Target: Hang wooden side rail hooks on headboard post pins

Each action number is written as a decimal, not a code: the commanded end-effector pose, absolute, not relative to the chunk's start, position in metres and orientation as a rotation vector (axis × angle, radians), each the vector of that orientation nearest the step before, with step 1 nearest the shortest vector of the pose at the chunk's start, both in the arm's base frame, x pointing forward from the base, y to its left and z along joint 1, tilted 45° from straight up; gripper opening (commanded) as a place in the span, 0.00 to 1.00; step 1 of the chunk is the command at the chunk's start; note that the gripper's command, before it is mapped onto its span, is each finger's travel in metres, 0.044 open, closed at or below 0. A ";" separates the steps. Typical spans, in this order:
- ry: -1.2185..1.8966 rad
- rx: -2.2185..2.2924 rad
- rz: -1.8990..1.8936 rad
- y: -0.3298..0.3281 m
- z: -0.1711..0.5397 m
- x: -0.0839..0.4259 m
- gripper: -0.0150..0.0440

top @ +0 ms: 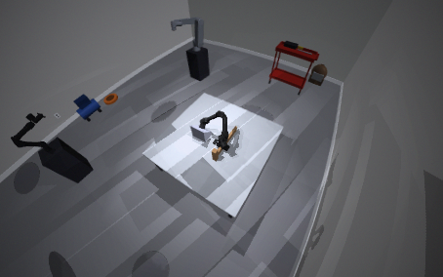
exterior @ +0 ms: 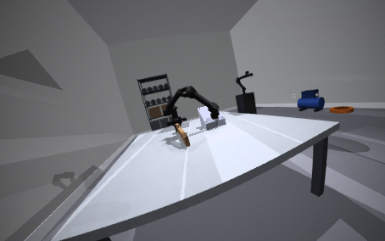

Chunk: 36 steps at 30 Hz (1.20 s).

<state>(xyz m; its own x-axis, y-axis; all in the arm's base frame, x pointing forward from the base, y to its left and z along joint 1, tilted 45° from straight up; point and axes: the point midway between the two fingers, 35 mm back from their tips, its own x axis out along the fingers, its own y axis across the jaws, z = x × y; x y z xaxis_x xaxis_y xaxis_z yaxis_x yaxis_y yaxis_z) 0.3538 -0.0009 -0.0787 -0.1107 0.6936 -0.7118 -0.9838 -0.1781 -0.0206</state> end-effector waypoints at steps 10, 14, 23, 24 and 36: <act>0.561 -0.706 1.625 -0.009 -0.079 0.354 0.25; 0.561 -0.706 1.625 -0.009 -0.079 0.354 0.25; 0.561 -0.706 1.625 -0.009 -0.080 0.355 0.25; 0.561 -0.706 1.625 -0.009 -0.080 0.355 0.25; 0.561 -0.706 1.625 -0.011 -0.080 0.355 0.25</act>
<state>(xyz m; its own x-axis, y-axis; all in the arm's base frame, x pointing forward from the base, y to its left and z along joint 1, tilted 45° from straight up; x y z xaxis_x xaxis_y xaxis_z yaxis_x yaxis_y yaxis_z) 0.3544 -0.0036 -0.0807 -0.1103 0.6927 -0.7127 -0.9837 -0.1784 -0.0211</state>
